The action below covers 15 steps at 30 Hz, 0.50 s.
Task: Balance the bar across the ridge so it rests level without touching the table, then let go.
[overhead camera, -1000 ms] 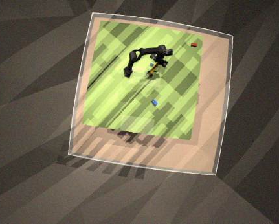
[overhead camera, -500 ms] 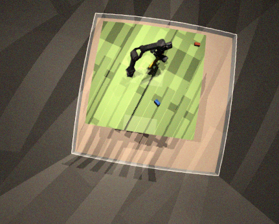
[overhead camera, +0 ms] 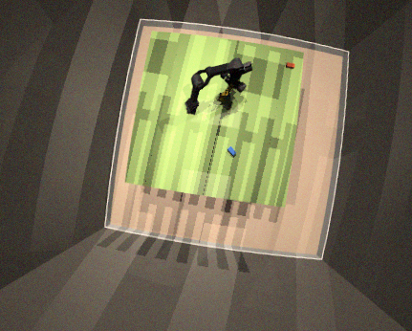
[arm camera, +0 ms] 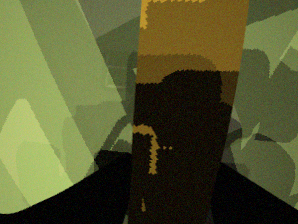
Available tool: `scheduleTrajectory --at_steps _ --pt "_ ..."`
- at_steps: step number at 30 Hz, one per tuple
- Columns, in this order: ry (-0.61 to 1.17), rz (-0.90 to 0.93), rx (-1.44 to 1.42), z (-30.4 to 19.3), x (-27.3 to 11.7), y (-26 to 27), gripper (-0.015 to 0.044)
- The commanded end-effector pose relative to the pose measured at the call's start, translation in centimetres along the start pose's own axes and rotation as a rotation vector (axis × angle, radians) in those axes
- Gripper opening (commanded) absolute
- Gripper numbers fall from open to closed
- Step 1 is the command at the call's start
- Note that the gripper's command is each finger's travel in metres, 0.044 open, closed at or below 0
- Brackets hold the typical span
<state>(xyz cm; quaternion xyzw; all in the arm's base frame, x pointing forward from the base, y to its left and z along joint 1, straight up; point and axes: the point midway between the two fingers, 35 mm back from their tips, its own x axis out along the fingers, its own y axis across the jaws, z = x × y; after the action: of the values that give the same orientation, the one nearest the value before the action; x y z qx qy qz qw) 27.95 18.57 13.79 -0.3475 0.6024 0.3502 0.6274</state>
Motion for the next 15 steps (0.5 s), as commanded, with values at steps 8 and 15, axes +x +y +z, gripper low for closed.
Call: scheduleTrajectory --at_steps 8,15 --pt "0.003 0.0 0.007 -0.1 1.8 0.0 0.0" --pt "0.003 0.0 0.007 -0.2 2.8 0.0 0.0"
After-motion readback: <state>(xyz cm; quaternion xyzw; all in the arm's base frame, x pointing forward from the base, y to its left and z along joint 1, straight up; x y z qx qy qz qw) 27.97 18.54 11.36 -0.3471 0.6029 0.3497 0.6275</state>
